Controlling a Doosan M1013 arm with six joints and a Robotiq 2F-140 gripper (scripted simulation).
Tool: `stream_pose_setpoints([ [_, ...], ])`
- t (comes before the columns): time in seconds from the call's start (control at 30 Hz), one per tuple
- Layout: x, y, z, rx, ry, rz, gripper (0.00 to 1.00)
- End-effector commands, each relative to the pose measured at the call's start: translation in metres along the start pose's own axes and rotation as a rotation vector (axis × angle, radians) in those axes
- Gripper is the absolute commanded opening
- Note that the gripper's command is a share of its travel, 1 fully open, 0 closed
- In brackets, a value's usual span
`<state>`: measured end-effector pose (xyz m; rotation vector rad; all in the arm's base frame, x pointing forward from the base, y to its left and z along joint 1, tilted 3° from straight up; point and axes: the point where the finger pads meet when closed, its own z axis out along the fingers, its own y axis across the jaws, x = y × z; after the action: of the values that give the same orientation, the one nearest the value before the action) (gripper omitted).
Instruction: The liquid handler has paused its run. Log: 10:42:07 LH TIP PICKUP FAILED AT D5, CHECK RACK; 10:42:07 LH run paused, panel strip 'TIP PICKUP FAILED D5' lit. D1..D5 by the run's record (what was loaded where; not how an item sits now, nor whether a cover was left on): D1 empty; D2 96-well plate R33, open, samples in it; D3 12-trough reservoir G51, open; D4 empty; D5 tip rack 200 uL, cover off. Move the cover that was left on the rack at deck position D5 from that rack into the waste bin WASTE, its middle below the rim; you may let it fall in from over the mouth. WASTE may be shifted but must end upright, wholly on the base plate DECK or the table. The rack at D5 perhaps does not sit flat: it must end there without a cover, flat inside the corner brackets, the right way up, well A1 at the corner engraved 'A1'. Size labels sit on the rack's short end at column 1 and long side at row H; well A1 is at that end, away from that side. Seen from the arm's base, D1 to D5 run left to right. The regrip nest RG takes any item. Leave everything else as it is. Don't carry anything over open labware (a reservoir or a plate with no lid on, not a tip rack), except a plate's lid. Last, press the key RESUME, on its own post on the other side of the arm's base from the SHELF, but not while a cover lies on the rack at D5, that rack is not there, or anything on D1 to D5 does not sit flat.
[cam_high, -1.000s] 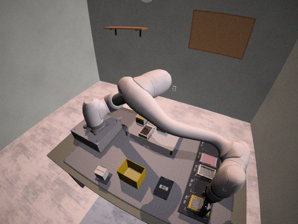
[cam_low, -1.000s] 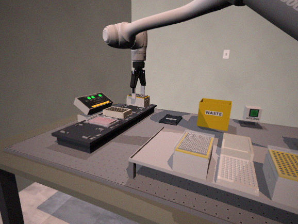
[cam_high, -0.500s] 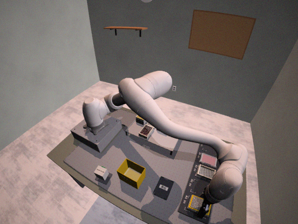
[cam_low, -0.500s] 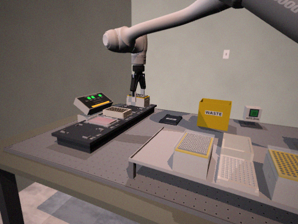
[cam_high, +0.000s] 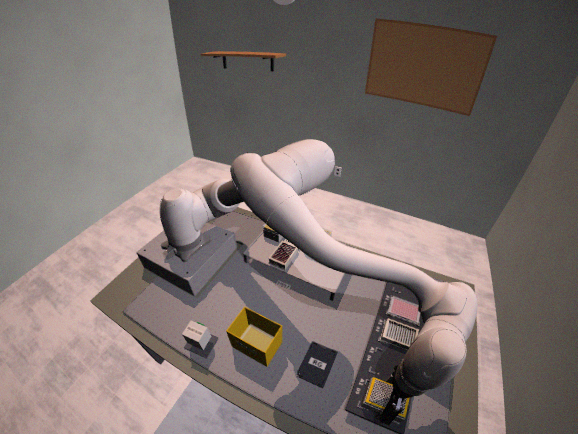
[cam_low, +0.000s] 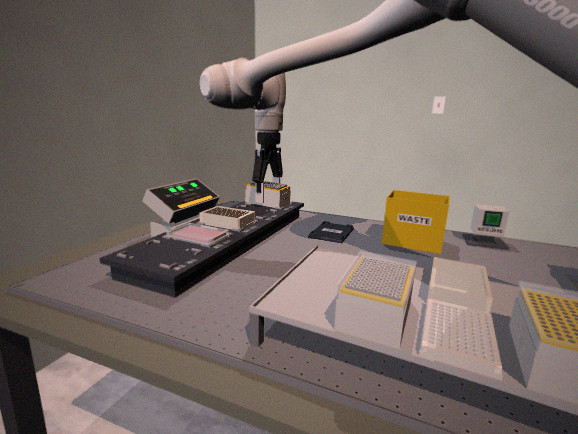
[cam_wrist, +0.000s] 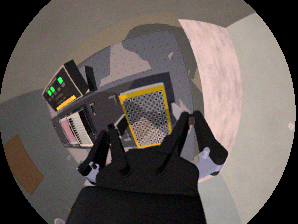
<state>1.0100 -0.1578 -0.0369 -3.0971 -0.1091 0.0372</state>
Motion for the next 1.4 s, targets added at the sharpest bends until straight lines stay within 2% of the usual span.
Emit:
stream_pose_setpoints([
  [0.0,0.0002,0.0,-0.0005,0.0,0.001,0.0,0.77],
  [0.23,0.0002,0.0,-0.0005,0.0,0.001,0.0,0.77],
  [0.27,0.0002,0.0,-0.0005,0.0,0.001,0.0,0.0],
  [1.37,0.0002,0.0,-0.0005,0.0,0.001,0.0,0.0],
])
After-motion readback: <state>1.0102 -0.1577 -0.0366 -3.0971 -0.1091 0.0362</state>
